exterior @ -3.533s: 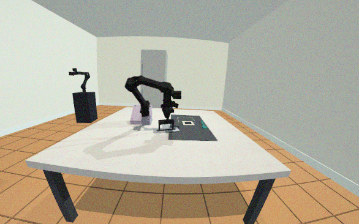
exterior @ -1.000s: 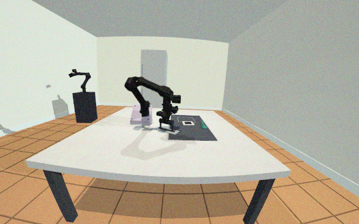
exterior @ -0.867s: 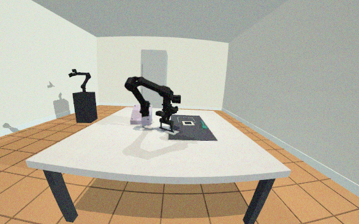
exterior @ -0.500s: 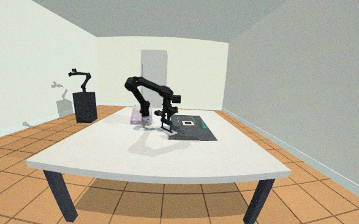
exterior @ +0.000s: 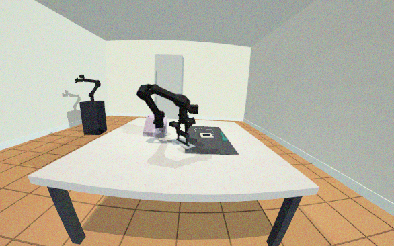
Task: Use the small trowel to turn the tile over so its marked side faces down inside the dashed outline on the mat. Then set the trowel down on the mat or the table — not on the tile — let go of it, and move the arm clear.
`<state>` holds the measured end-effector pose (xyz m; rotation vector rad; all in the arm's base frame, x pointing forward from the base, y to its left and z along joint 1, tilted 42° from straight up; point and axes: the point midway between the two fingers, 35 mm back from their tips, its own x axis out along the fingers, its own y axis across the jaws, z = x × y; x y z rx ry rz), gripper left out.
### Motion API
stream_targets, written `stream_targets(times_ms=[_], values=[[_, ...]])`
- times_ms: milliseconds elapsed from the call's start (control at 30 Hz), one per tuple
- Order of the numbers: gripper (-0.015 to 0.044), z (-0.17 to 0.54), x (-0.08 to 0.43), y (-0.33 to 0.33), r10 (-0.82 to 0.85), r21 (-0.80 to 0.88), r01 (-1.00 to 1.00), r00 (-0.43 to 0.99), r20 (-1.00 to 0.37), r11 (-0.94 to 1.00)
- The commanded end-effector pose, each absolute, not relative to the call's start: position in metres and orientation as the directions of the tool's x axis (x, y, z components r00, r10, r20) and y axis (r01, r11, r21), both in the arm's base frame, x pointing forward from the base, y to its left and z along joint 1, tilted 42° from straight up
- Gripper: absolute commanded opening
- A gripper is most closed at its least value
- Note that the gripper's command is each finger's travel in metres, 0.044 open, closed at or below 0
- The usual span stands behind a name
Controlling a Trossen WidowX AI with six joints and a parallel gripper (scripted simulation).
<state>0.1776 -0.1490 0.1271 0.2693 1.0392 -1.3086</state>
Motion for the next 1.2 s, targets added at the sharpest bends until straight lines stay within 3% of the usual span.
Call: stream_targets(times_ms=[0, 767, 1167], values=[[0.027, 0.127, 0.177, -0.15, -0.661, -0.373, 0.88, -0.094, -0.745, 0.295], [0.027, 0.16, 0.181, -0.12, -0.66, -0.377, 0.877, -0.095, -0.745, 0.299], [0.027, 0.16, 0.182, -0.119, -0.66, -0.559, 0.628, -0.095, -0.745, 0.541]])
